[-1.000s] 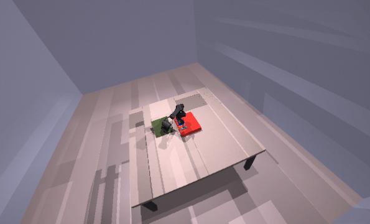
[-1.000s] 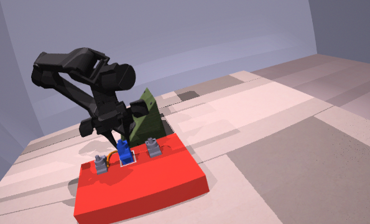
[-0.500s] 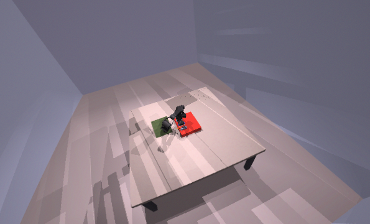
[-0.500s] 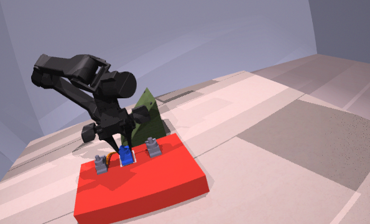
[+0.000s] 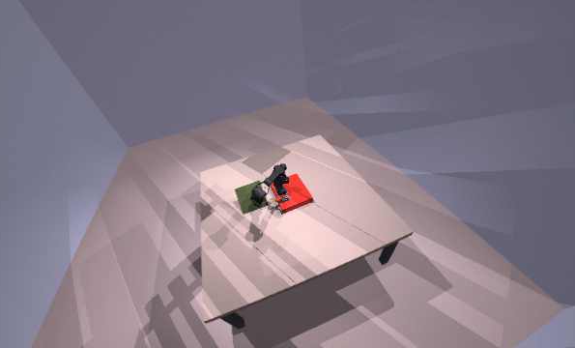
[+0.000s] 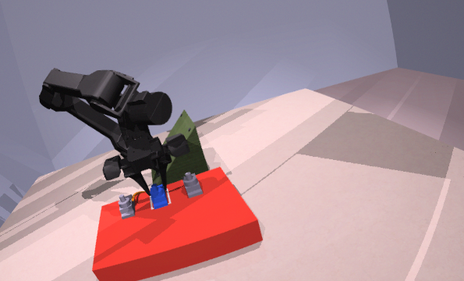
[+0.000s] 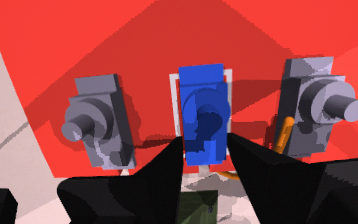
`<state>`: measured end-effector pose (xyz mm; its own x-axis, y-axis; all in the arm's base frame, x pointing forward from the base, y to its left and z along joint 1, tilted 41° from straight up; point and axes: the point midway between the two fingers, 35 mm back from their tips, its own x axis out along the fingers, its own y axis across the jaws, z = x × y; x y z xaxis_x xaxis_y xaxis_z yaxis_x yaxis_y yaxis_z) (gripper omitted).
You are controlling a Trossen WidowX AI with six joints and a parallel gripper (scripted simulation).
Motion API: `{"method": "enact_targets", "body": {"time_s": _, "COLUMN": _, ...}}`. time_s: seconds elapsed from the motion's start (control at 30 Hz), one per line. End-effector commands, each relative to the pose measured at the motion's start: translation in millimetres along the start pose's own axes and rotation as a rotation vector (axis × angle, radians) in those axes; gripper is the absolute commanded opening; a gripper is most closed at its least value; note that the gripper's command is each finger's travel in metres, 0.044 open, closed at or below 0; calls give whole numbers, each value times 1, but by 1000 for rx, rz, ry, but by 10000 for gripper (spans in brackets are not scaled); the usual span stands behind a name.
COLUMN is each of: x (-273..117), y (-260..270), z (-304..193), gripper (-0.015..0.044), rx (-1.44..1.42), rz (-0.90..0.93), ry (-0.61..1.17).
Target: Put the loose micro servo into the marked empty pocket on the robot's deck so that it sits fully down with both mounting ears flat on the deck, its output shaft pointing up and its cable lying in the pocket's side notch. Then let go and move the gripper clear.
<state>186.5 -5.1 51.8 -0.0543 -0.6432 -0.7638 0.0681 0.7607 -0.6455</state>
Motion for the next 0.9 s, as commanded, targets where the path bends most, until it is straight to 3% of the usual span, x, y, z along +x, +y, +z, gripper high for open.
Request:
{"method": "enact_targets", "body": {"time_s": 0.0, "x": -10, "y": 0, "z": 1, "gripper": 187, "rx": 3, "rz": 2, "ry": -3}}
{"method": "enact_targets", "body": {"time_s": 0.23, "x": -34, "y": -1, "z": 1, "gripper": 187, "rx": 3, "rz": 2, "ry": -3}}
{"method": "enact_targets", "body": {"time_s": 0.57, "x": -72, "y": 0, "z": 60, "gripper": 440, "rx": 3, "rz": 2, "ry": -8}}
{"method": "enact_targets", "body": {"time_s": 0.87, "x": -100, "y": -1, "z": 109, "gripper": 440, "rx": 7, "rz": 4, "ry": -7}}
